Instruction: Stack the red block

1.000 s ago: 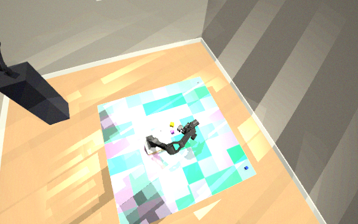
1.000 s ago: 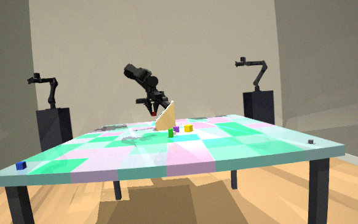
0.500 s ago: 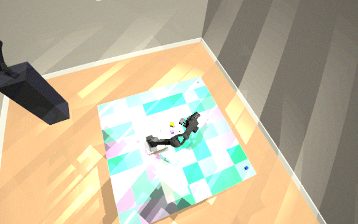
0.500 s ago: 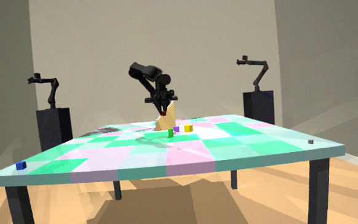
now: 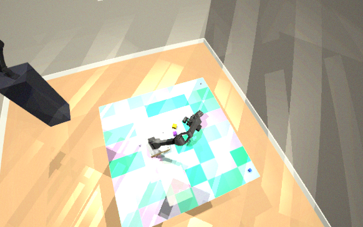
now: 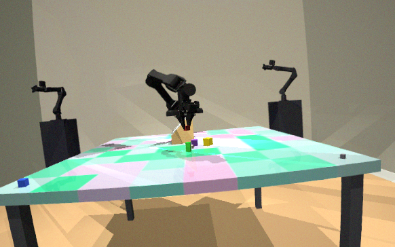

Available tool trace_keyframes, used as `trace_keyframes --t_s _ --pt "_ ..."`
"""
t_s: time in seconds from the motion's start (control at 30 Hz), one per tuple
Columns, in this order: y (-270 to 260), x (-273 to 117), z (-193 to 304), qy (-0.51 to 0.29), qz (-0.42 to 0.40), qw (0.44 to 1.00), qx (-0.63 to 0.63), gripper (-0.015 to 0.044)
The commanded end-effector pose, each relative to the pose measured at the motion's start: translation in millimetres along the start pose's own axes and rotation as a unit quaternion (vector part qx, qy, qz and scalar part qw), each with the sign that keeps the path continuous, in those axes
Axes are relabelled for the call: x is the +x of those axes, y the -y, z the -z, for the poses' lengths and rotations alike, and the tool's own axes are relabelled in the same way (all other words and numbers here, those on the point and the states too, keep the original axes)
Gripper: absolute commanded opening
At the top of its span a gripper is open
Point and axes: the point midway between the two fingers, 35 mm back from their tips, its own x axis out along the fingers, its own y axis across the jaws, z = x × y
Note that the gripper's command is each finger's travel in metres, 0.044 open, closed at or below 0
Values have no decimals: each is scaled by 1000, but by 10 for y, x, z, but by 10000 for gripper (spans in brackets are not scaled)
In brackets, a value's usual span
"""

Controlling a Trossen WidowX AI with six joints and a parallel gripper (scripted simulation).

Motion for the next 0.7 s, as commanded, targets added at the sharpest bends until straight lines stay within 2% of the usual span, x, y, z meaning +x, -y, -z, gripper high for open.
trace_keyframes --t_s 0.0,0.2,0.43,0.67 --pt "-12 256 38 -9 -1 1000 -4 0" --pt "-19 327 46 -9 -1 1000 -4 0" --pt "-22 592 55 -10 -1 1000 -4 0" --pt "-22 595 56 -10 -1 1000 -4 0"
